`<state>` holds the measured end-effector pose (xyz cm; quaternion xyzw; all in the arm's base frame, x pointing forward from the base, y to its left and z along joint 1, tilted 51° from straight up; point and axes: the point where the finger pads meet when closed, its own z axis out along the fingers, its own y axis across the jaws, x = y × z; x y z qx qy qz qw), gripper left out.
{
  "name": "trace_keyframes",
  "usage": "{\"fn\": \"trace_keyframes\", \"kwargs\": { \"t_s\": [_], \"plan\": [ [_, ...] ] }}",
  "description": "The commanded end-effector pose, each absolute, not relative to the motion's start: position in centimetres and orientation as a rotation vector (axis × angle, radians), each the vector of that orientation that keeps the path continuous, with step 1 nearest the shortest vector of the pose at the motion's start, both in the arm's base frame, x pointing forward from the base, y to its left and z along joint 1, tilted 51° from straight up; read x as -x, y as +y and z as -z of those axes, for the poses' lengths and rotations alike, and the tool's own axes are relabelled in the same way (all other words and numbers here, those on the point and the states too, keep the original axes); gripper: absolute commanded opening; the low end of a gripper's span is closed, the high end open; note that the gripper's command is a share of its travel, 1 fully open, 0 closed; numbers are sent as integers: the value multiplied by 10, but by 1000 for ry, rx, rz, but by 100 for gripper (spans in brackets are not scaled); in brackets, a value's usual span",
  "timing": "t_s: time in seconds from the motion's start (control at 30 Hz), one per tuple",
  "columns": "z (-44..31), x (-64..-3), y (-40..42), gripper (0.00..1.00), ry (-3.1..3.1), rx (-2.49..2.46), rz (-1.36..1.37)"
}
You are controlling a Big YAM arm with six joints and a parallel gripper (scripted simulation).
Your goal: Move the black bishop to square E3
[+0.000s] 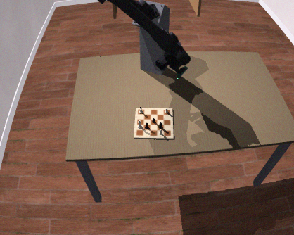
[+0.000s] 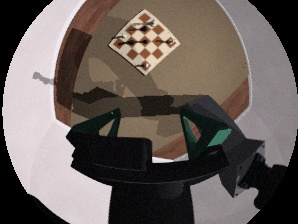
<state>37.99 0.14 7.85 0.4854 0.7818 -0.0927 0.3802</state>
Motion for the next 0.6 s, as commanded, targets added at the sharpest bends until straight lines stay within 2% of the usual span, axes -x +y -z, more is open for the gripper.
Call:
{"fn": "trace_keyframes", "kwargs": {
  "t_s": [0.0,0.57],
  "plan": [
    [-80,-381,3,100,1994,-1237,232],
    [-84,-385,3,100,1982,-1243,220]
  ]
}}
